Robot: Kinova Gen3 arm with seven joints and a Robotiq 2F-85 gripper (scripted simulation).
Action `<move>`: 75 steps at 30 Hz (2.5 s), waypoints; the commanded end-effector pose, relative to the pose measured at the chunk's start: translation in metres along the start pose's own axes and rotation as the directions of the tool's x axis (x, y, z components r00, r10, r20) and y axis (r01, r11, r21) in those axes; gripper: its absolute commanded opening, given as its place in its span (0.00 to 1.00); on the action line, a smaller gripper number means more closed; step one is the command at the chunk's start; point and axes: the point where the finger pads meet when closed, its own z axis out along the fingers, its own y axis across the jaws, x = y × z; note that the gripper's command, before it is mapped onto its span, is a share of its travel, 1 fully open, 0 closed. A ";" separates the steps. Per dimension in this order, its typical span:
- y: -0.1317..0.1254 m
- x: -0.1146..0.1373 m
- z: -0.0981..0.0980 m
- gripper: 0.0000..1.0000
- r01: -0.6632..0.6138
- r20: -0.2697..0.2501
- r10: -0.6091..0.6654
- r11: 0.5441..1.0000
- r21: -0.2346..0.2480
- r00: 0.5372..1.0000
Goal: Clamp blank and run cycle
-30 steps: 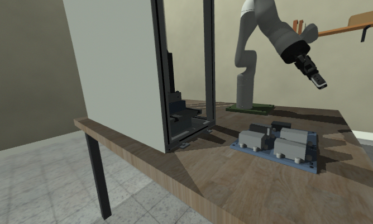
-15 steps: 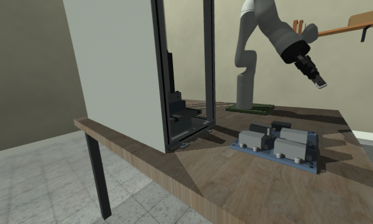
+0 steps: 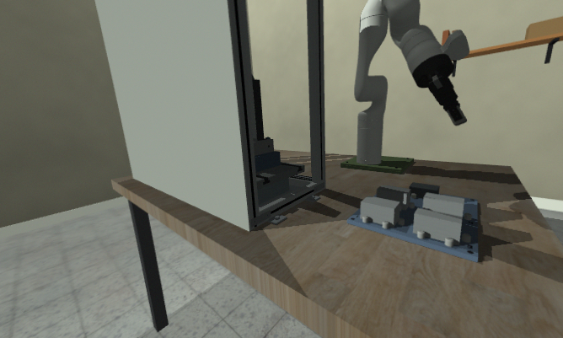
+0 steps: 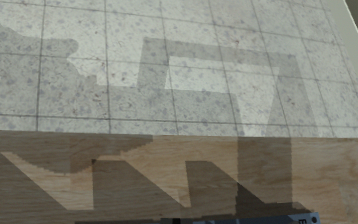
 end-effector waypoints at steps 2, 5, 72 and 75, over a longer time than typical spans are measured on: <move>0.002 0.007 -0.022 0.10 -0.008 0.093 -0.007 0.988 0.154 0.996; 0.002 0.007 -0.022 0.10 -0.008 0.093 -0.007 0.988 0.154 0.996; 0.031 -0.080 -0.243 0.10 -0.105 0.473 -0.048 0.950 0.293 0.880; 0.031 -0.080 -0.243 0.10 -0.105 0.473 -0.048 0.950 0.293 0.880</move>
